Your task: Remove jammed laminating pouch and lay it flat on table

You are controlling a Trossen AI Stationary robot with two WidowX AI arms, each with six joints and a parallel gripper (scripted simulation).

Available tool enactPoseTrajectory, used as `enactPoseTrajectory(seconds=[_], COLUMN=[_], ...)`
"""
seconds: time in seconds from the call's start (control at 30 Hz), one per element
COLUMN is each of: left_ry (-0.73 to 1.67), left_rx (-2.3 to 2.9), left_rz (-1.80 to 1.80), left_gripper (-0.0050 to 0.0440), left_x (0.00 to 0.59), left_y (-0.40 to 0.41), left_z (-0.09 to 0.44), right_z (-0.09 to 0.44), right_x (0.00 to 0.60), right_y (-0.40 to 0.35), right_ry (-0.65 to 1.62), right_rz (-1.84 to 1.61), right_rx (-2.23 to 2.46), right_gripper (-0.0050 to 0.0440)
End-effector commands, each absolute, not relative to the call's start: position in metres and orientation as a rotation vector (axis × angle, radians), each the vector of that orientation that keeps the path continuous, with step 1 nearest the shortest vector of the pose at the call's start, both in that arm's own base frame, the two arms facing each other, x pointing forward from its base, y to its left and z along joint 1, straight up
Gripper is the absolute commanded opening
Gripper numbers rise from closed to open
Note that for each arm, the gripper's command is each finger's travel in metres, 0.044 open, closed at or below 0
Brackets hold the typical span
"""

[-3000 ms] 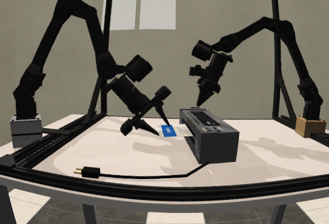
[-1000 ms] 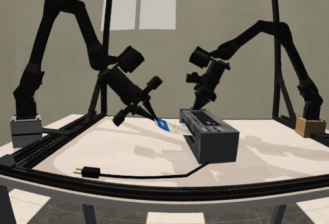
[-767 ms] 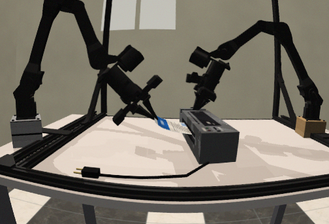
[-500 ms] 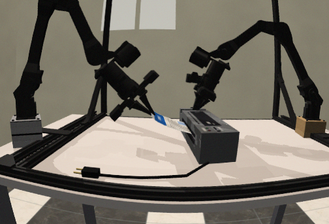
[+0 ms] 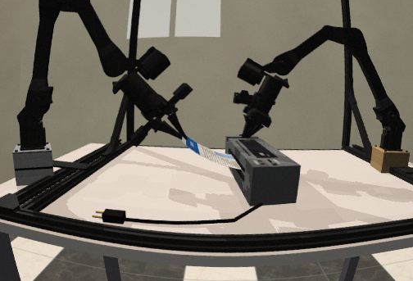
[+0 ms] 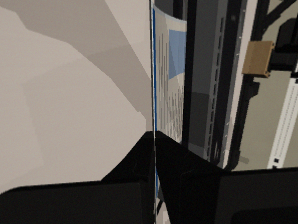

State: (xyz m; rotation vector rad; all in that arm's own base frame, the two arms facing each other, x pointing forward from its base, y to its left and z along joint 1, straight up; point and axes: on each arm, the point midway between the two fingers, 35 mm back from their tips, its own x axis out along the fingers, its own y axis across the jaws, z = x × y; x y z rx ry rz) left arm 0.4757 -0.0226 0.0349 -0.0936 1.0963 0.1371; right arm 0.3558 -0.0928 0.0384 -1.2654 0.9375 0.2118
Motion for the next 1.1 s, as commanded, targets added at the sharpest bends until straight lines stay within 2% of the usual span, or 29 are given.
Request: enactPoseTrajectory(seconds=[0.0,1.07], left_ry=[1.101,1.101], left_rx=[-0.094,-0.094], left_rz=[0.138,0.138], left_gripper=[-0.005,-0.005], left_x=[0.476,0.476], left_y=[-0.021,-0.021], left_z=[0.031,0.031], right_z=[0.045,0.073], right_x=[0.352,0.327], right_y=[-0.09,-0.076], right_ry=[0.929,0.93], right_rz=[0.204,0.206], right_rx=[-1.262,-1.261], right_gripper=[-0.005,-0.005])
